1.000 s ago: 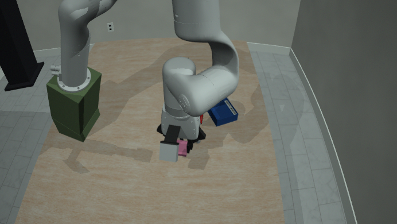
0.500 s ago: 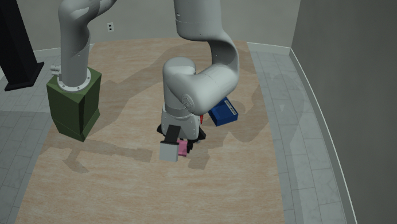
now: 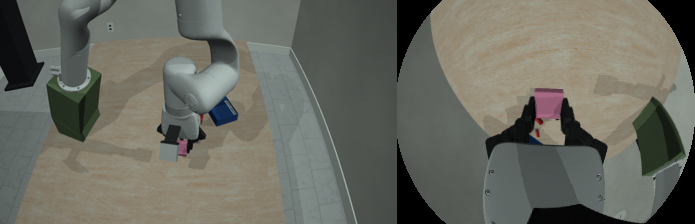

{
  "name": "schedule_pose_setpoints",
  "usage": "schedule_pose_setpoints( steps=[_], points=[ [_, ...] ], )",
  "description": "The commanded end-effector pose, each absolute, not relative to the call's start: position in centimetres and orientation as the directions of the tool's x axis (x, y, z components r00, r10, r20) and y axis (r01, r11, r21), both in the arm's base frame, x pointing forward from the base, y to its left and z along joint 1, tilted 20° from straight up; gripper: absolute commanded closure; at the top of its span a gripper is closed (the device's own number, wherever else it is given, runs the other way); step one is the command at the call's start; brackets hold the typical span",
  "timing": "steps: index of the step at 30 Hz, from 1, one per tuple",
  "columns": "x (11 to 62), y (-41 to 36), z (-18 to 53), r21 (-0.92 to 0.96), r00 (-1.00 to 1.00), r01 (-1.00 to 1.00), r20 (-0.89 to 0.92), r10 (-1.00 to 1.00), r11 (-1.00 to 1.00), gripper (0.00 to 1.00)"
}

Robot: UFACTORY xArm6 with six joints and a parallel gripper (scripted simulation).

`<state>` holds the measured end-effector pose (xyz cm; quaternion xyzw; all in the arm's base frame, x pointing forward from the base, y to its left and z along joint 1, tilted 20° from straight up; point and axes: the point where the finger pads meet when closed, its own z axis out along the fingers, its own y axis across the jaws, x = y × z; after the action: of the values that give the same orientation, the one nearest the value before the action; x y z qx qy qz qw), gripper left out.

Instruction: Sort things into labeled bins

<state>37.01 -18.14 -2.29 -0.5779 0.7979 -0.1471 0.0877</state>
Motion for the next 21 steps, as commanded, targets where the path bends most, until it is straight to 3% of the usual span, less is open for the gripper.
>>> schedule_pose_setpoints(
  steps=[1, 21],
  points=[
    [37.08, -18.17, -2.2, -0.337, -0.317, -0.896, 0.033, -0.948, 0.289, 1.0],
    [37.42, -17.68, -2.7, -0.334, -0.272, -0.911, 0.049, -0.961, 0.241, 1.0]
  ],
)
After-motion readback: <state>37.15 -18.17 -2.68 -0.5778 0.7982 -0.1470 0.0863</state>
